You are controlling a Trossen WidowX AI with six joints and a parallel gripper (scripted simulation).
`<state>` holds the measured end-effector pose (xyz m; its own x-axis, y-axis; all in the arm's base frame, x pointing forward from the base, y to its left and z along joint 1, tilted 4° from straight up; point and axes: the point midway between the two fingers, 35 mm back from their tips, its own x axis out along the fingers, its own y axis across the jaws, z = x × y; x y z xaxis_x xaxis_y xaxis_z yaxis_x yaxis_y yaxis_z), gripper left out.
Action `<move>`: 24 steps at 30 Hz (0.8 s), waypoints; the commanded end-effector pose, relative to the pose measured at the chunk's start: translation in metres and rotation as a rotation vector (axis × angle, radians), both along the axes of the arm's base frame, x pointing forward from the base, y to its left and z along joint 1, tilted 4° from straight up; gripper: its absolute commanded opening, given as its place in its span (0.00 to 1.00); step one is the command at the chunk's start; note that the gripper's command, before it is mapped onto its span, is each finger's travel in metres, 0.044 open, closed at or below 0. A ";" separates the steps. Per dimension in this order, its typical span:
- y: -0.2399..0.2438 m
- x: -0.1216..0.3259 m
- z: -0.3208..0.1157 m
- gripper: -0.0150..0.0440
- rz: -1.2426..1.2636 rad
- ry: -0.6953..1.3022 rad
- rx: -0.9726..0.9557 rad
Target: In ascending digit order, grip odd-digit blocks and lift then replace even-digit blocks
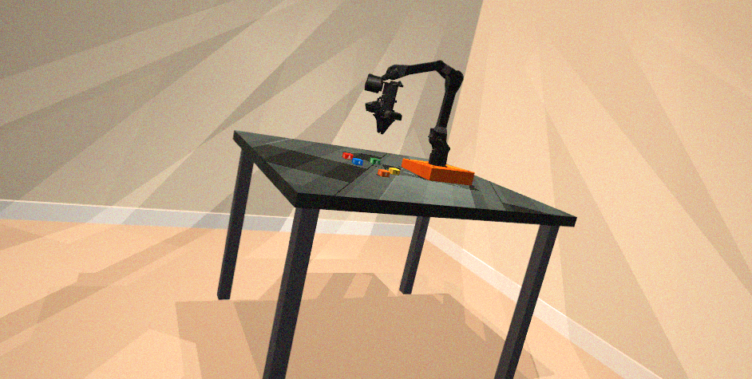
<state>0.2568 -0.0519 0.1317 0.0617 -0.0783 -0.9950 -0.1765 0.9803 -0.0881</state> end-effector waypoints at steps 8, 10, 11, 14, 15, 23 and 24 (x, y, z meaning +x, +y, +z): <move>-0.005 0.000 -0.081 0.90 0.005 0.008 0.004; -0.005 0.000 -0.082 0.93 0.005 0.008 0.004; -0.005 0.000 -0.082 0.93 0.005 0.008 0.004; -0.006 0.000 -0.087 0.93 0.005 0.008 0.004; -0.006 0.000 -0.089 0.93 0.005 0.008 0.004; -0.007 0.001 -0.101 0.93 0.005 0.008 0.003; -0.007 0.001 -0.103 0.93 0.005 0.008 0.003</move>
<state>0.2592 -0.0590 0.0350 0.0585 -0.0794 -0.9951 -0.1764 0.9803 -0.0886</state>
